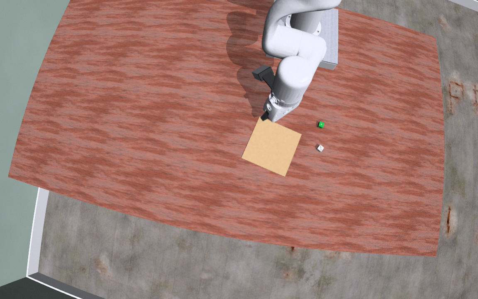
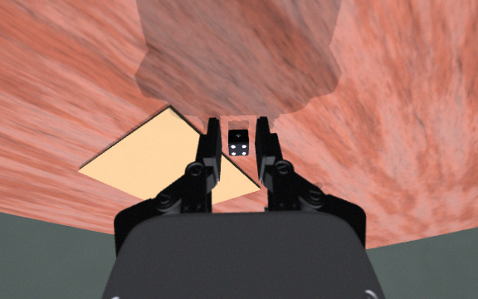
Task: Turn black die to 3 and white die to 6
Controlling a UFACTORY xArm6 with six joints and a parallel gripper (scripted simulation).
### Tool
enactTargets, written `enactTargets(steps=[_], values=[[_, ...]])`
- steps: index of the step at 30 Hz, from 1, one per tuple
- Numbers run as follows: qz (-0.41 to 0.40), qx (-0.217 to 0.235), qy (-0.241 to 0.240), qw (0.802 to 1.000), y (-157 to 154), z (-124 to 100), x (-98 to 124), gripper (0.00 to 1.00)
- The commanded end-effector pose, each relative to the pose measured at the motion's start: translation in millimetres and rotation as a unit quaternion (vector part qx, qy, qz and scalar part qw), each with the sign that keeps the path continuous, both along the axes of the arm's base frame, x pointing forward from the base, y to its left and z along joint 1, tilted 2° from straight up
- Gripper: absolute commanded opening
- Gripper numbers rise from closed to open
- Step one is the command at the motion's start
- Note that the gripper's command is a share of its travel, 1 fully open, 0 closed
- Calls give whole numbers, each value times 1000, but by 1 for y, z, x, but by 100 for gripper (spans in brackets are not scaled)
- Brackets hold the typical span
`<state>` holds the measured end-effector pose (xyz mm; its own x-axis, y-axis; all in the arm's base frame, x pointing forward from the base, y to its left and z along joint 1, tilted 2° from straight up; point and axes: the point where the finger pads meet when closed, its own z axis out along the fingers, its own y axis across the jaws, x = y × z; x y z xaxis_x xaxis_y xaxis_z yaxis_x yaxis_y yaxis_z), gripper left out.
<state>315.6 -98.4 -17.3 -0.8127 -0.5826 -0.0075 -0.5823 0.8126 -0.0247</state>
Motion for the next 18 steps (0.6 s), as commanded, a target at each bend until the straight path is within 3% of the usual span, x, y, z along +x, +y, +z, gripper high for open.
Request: enactTargets(steps=[1,11,12,18], values=[[0,0,-1,1000,0,1,1,31],[0,0,-1,1000,0,1,1,31],[0,0,-1,1000,0,1,1,11],[0,0,-1,1000,0,1,1,11]])
